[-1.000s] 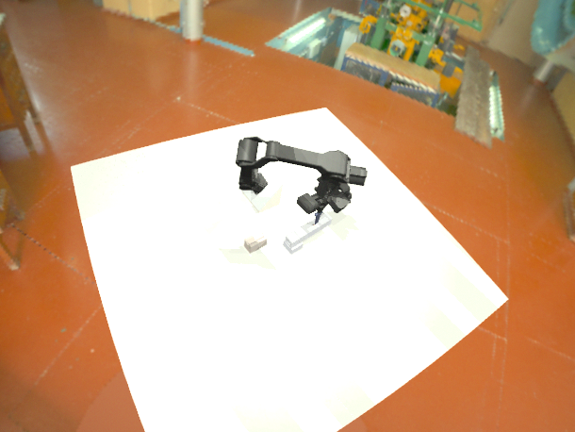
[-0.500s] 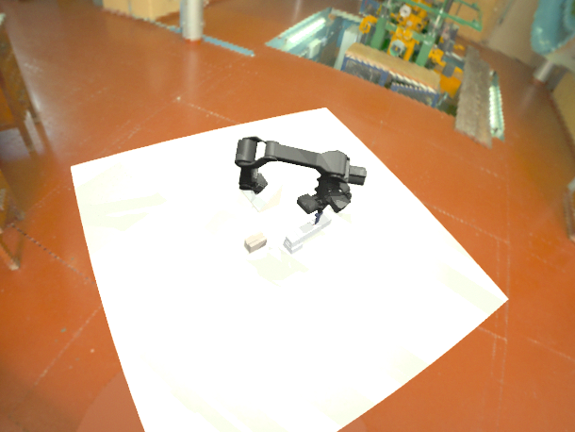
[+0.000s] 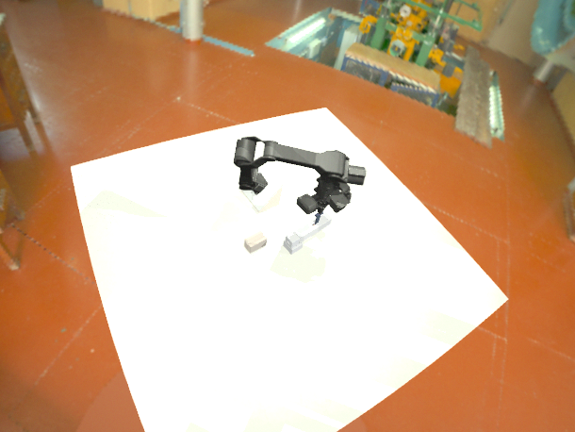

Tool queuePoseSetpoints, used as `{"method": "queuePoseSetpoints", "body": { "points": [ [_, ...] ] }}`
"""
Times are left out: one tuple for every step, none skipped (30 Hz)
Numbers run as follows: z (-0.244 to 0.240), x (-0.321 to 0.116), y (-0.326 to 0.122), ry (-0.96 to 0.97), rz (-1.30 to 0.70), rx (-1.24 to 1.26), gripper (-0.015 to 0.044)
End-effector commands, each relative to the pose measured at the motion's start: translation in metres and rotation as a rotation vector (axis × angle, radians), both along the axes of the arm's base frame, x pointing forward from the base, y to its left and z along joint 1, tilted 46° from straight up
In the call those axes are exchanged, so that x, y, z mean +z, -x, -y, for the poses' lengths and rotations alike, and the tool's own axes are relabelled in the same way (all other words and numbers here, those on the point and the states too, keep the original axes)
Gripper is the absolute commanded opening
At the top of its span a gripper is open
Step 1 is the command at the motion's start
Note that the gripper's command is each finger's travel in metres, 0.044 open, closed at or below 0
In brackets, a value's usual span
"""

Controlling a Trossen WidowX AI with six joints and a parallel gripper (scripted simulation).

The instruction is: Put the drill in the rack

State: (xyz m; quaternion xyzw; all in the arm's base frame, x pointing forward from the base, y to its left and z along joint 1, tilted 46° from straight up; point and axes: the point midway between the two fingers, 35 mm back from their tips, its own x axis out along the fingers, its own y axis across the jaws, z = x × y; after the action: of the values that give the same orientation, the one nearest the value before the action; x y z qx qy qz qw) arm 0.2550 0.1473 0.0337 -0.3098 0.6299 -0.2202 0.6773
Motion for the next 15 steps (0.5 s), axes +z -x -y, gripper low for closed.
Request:
{"method": "queuePoseSetpoints", "body": {
  "points": [
    [0.009, -0.009, 0.002, 0.019, -0.025, -0.013, 0.0],
    [0.009, -0.01, 0.002, 0.019, -0.025, -0.013, 0.0],
    [0.009, -0.01, 0.002, 0.019, -0.025, -0.013, 0.0],
    [0.008, -0.009, 0.002, 0.018, -0.025, -0.011, 0.0026],
    [0.005, -0.006, 0.002, 0.017, -0.025, -0.009, 0.0053],
    [0.0, -0.002, 0.002, 0.016, -0.025, -0.005, 0.0079],
    [-0.005, 0.003, 0.002, 0.014, -0.025, -0.001, 0.0105],
    [-0.011, 0.008, 0.002, 0.012, -0.025, 0.004, 0.0131],
    [-0.018, 0.016, 0.002, 0.009, -0.026, 0.011, 0.0157],
    [-0.026, 0.024, 0.003, 0.006, -0.027, 0.018, 0.0184],
    [-0.034, 0.032, 0.005, 0.004, -0.027, 0.025, 0.021],
    [-0.038, 0.037, 0.006, 0.002, -0.028, 0.029, 0.0236],
    [-0.039, 0.039, 0.006, 0.002, -0.028, 0.03, 0.0262],
    [-0.039, 0.039, 0.006, 0.002, -0.028, 0.03, 0.0289],
    [-0.039, 0.039, 0.006, 0.002, -0.028, 0.03, 0.0315]
  ]
}}
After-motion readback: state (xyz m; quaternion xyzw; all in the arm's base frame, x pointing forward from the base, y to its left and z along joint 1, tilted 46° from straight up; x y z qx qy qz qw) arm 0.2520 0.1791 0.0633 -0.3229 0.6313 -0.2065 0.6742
